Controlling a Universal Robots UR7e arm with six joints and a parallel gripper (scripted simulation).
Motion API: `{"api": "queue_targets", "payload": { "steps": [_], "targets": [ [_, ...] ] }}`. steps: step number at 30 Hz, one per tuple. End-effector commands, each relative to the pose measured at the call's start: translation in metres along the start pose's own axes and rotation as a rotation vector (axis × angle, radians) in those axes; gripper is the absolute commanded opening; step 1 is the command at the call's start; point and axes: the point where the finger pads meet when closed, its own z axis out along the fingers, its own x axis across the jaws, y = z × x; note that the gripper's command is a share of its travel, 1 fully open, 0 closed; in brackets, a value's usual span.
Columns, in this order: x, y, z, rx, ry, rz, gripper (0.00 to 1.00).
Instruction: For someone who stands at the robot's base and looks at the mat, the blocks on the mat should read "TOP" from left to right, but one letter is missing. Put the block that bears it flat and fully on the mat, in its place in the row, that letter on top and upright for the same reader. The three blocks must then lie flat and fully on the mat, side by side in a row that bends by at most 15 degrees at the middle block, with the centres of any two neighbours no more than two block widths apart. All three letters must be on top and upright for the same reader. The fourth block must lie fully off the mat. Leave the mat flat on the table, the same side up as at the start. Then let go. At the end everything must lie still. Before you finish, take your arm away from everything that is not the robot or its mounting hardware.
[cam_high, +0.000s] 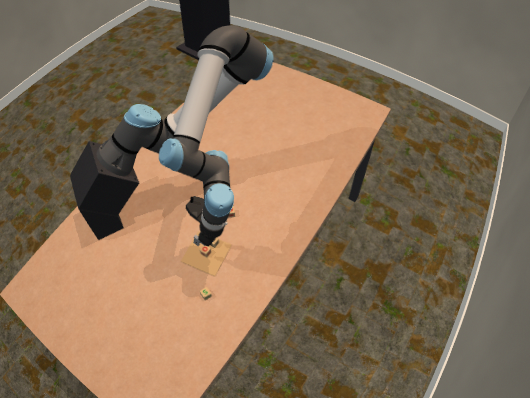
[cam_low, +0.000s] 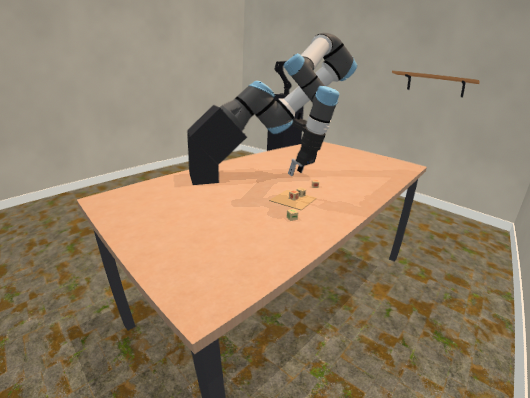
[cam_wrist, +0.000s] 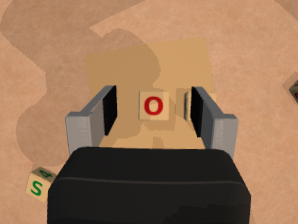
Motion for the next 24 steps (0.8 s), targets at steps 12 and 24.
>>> {"api": "queue_targets", "payload": {
  "steps": [12, 24],
  "targets": [
    [-0.079, 0.063, -0.020, -0.001, -0.002, 0.000, 1.00],
    [-0.135, 0.097, -0.024, -0.001, -0.002, 0.000, 1.00]
  ]
}}
